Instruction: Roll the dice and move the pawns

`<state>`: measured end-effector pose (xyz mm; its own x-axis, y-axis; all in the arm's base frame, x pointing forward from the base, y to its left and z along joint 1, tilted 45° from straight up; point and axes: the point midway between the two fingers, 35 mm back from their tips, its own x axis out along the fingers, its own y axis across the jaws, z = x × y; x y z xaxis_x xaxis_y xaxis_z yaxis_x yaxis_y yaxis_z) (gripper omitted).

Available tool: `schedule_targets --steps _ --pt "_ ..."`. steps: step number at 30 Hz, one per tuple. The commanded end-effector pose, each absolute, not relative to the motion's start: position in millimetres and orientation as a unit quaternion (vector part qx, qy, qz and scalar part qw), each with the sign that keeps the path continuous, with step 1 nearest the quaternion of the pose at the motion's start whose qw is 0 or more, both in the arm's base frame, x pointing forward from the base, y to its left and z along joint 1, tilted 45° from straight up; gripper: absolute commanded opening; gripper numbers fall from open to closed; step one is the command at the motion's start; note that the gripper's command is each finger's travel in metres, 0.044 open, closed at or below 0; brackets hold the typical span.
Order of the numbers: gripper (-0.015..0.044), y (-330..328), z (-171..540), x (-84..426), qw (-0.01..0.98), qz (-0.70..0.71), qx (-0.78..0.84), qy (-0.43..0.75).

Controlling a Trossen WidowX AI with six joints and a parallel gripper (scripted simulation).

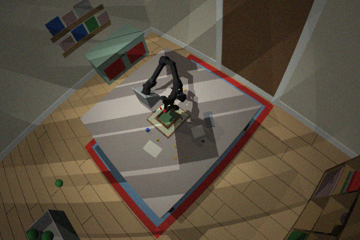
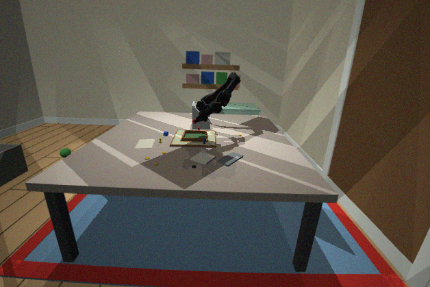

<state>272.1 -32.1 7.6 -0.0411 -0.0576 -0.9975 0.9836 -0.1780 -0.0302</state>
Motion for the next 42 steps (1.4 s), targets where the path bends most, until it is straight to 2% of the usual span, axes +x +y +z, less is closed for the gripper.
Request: schedule_targets --steps 1,5,10,13,16,19,26,28,34,42 --pt "0.0210 -32.0 7.4 271.8 0.459 -0.567 0.518 0.447" --pt "0.0315 -58.2 33.7 268.5 0.461 -0.568 0.517 0.444" --pt "0.0440 -60.4 36.0 268.0 0.461 -0.568 0.517 0.444" --pt "0.0440 -56.2 20.3 265.1 0.416 -0.535 0.541 0.497" --pt "0.0440 -48.5 -1.5 263.3 0.327 -0.443 0.608 0.573" --pt "0.0440 -47.1 -10.9 267.6 0.253 -0.333 0.686 0.596" --pt "0.0440 -48.1 -11.8 269.3 0.238 -0.305 0.705 0.594" --pt "0.0440 -47.9 -12.1 265.4 0.253 -0.343 0.682 0.594" --pt "0.0282 -83.0 -47.6 261.8 0.353 -0.247 0.639 0.637" --pt "0.0275 -129.0 -107.2 241.1 0.491 -0.084 0.547 0.673"
